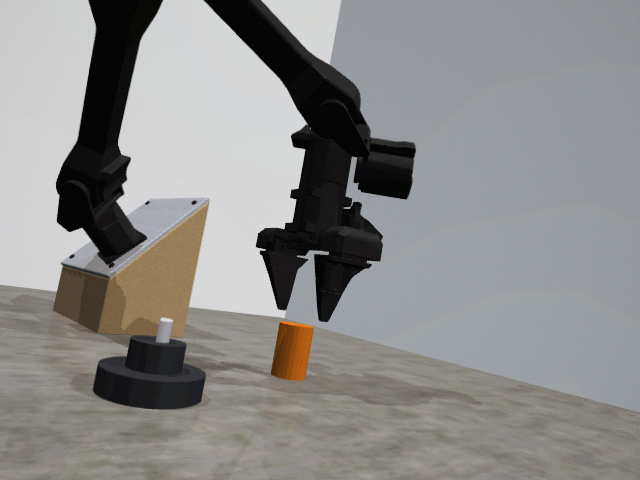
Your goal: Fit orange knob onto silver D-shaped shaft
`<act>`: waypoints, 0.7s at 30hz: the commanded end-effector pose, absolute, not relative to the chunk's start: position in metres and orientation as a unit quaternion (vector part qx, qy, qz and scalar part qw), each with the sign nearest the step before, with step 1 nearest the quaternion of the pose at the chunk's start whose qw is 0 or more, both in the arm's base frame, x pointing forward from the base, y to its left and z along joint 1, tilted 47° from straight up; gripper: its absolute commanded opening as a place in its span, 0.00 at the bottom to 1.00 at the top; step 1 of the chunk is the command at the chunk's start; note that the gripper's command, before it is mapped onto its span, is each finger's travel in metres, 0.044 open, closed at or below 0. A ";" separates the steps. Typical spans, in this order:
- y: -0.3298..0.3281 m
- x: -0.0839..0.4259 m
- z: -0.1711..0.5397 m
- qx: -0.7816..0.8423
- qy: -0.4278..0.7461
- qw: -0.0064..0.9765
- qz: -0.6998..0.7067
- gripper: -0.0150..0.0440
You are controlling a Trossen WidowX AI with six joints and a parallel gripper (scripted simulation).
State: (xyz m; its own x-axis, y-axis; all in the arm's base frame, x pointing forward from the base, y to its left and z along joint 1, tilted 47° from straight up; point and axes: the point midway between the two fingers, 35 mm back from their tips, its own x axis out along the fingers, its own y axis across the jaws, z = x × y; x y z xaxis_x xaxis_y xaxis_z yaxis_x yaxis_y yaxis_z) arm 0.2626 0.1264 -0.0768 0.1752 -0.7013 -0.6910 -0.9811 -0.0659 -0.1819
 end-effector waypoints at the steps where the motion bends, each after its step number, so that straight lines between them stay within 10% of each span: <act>1: 0.121 0.263 -0.081 -0.699 0.603 0.317 0.218 1.00; 21: 0.098 0.270 -0.103 -0.699 0.603 0.316 0.218 1.00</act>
State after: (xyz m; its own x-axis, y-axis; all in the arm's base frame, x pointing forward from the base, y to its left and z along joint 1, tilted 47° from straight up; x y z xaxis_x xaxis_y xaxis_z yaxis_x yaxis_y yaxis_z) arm 0.2697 0.1024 -0.1003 0.1761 -0.7012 -0.6909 -0.9809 -0.0662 -0.1829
